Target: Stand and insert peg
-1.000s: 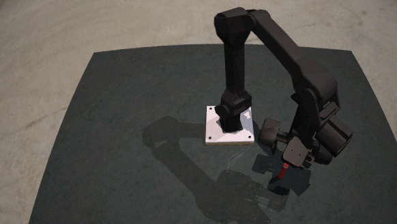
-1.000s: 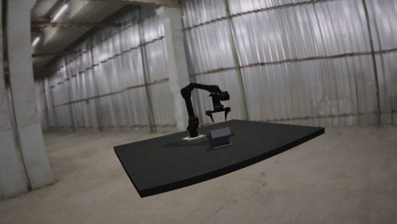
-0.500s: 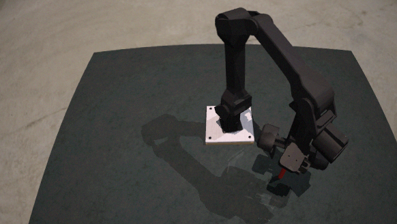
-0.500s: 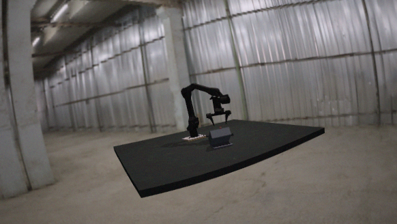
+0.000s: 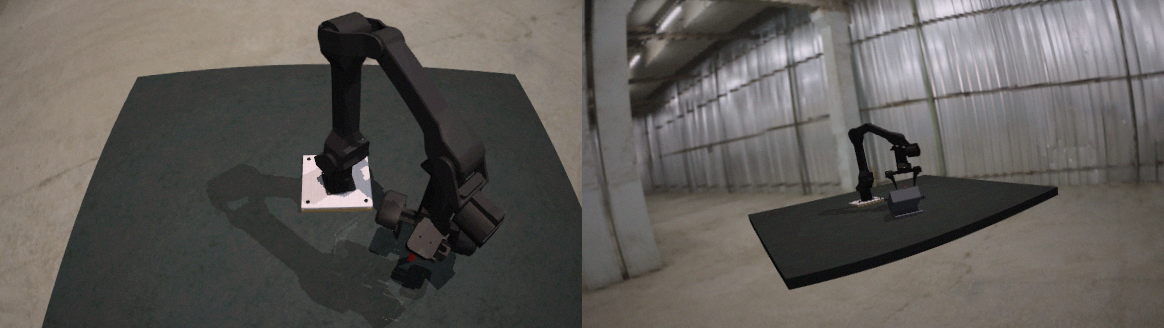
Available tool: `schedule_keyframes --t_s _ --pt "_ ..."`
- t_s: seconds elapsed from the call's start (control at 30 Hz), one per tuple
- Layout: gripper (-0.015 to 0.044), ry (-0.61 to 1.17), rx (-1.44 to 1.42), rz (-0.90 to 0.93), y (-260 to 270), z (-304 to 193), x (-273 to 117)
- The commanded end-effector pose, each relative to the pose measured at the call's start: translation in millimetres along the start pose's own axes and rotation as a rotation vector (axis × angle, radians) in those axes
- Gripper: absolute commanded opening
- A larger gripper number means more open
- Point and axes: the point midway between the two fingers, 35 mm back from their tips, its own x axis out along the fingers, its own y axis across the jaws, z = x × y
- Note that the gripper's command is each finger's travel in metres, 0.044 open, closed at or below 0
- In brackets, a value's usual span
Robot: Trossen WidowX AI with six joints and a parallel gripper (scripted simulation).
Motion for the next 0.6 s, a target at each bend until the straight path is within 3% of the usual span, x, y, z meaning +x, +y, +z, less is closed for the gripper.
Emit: schedule_keyframes --t_s 0.0,0.5,0.57 --pt "0.0440 0.004 0.006 0.001 -0.1 -0.8 7.0" --pt "0.0440 0.004 0.006 0.000 -1.8 -1.8 28.6" --pt "0.0387 0.001 0.000 -0.001 -1.7 -1.1 25.2"
